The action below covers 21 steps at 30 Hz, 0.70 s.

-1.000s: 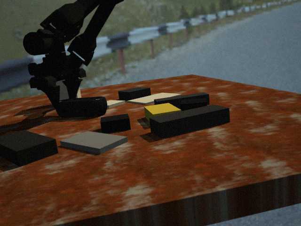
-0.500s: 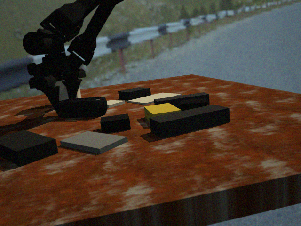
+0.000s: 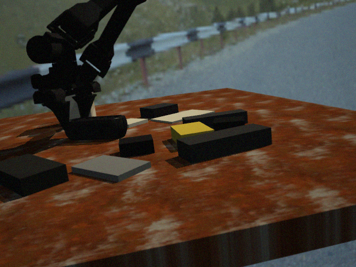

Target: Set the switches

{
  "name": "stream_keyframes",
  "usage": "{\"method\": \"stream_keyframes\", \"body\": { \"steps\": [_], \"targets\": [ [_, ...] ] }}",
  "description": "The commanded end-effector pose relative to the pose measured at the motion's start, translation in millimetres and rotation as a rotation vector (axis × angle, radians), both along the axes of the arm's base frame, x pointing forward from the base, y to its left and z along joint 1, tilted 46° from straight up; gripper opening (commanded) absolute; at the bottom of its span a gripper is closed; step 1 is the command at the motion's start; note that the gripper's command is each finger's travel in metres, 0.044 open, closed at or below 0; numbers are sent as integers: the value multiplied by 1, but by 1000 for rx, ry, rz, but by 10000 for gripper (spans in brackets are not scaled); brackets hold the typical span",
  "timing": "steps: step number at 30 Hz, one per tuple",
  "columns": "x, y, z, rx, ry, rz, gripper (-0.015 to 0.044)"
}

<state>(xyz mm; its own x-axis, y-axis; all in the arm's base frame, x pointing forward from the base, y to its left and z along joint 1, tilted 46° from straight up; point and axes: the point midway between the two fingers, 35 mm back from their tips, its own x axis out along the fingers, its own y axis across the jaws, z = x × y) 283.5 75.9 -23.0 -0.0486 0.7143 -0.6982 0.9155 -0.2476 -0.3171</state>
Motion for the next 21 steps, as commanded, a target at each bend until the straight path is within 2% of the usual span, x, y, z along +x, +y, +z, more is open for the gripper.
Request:
{"method": "stream_keyframes", "body": {
  "steps": [1,11,15,21],
  "targets": [
    [-1,0,0,0,2,-1,79],
    [0,-2,2,0,2,-1,341],
    [1,-34,32,2,-5,-5,440],
    [1,-36,34,3,-5,-5,440]
  ]
}}
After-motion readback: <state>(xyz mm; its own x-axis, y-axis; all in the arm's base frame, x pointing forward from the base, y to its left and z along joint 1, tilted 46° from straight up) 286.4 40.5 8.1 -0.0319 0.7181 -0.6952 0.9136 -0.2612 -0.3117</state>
